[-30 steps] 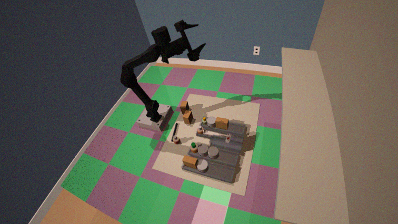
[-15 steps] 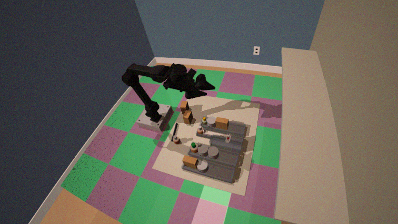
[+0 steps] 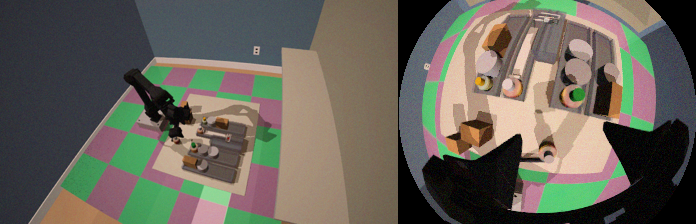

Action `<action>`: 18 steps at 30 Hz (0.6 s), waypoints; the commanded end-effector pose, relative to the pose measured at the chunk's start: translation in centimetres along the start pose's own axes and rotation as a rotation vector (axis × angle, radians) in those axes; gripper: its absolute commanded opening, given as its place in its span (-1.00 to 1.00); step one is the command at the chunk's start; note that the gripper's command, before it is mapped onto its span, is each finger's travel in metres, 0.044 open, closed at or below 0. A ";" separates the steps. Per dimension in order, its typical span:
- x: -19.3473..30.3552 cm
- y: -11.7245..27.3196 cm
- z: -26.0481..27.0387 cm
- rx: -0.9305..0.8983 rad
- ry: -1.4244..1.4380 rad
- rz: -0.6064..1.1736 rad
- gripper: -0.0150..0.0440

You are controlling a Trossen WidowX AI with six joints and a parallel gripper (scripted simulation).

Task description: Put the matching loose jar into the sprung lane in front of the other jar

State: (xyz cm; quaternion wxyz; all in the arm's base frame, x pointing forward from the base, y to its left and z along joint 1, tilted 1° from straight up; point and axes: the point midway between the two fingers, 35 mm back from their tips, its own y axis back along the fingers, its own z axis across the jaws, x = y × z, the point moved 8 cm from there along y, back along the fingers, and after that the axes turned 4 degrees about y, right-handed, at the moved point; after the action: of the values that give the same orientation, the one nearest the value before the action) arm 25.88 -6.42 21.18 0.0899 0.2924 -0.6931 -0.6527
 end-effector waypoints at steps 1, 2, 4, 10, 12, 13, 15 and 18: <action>4.6 -2.0 0.6 -0.050 -0.288 0.241 1.00; 5.1 -2.1 0.7 -0.053 -0.318 0.267 1.00; 5.3 -2.2 0.9 -0.054 -0.328 0.276 1.00; 5.2 -2.1 1.4 -0.054 -0.328 0.276 1.00; 5.2 -2.3 1.4 -0.054 -0.328 0.276 1.00; 5.3 -2.9 1.4 -0.054 -0.328 0.276 1.00; 5.8 -4.8 1.7 -0.054 -0.328 0.276 1.00; 6.1 -5.5 1.8 -0.054 -0.328 0.276 1.00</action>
State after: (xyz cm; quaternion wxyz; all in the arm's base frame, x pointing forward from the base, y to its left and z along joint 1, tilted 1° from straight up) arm 21.82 -7.96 15.66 0.0690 0.0905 -0.7151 -0.6896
